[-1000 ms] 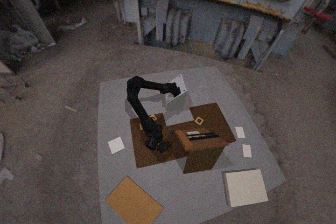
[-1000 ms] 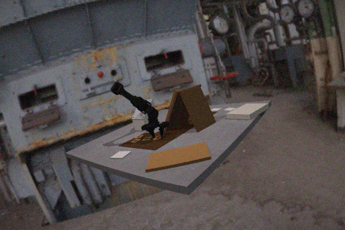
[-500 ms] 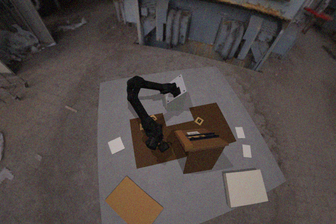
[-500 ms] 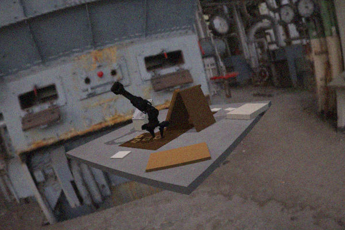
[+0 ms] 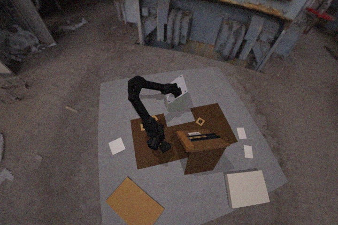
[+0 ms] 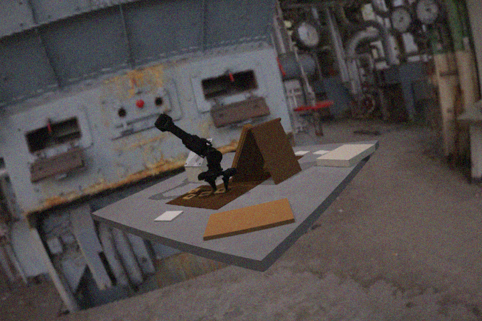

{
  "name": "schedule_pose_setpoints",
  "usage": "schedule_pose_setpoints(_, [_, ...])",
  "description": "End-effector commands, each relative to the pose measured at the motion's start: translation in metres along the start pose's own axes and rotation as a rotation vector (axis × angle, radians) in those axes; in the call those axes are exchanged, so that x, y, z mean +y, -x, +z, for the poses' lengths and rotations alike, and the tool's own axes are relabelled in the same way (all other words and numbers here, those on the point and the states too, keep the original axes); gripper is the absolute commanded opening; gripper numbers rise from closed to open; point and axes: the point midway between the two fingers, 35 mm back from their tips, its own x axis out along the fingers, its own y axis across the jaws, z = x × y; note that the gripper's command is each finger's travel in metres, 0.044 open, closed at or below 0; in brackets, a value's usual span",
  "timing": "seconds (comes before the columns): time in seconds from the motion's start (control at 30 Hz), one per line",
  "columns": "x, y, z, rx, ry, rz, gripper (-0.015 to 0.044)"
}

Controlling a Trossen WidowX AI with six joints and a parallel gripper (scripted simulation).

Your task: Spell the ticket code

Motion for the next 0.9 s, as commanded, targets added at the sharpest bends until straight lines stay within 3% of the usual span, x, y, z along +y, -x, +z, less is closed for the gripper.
schedule_pose_setpoints(0.0, [0.0001,0.0033,0.0005,-0.007,-0.009,0.002,0.0])
schedule_pose_setpoints(0.87, [0.0006,0.0086,-0.0043,-0.006,-0.009,0.002,0.0])
